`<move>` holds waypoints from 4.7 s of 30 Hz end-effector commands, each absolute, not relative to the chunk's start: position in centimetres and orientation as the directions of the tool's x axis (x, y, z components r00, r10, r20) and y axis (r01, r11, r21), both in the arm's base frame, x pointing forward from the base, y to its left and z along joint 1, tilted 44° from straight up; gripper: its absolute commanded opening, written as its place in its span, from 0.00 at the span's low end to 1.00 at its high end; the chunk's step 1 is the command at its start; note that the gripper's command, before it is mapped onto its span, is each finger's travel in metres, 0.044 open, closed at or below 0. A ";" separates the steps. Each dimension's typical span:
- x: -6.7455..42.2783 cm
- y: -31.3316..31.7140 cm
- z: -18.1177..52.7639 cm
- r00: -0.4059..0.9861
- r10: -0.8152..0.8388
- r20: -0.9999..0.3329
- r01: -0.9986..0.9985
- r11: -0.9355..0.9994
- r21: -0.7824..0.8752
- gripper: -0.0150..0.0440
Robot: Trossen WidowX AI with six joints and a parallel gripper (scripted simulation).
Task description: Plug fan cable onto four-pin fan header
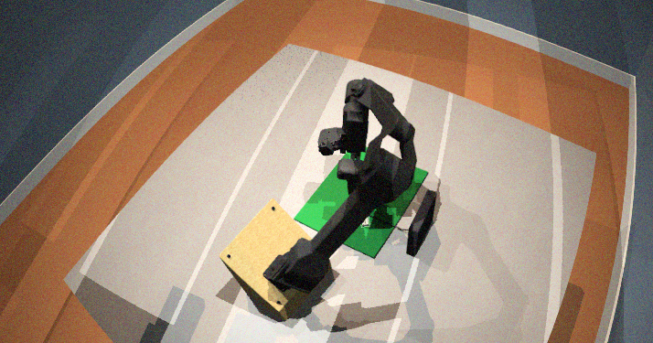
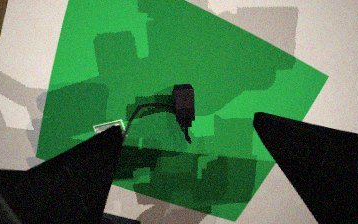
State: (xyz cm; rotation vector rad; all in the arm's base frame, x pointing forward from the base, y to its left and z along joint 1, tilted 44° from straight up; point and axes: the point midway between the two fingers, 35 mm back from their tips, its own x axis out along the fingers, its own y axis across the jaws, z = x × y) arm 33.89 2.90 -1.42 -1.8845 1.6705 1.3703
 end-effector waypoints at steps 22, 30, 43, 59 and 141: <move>33.7 5.5 -0.5 -0.017 -0.686 -0.728 -0.889 -0.323 0.325 1.00; 33.2 1.7 -4.1 -0.017 -0.690 -0.724 -0.889 -0.321 0.327 1.00; 33.2 0.7 -5.2 -0.017 -0.689 -0.724 -0.889 -0.321 0.326 1.00; 33.1 -1.1 -7.1 -0.017 -0.690 -0.723 -0.889 -0.321 0.327 1.00; 28.0 -3.3 0.9 -0.019 -0.691 -0.722 -0.740 0.496 -0.454 0.25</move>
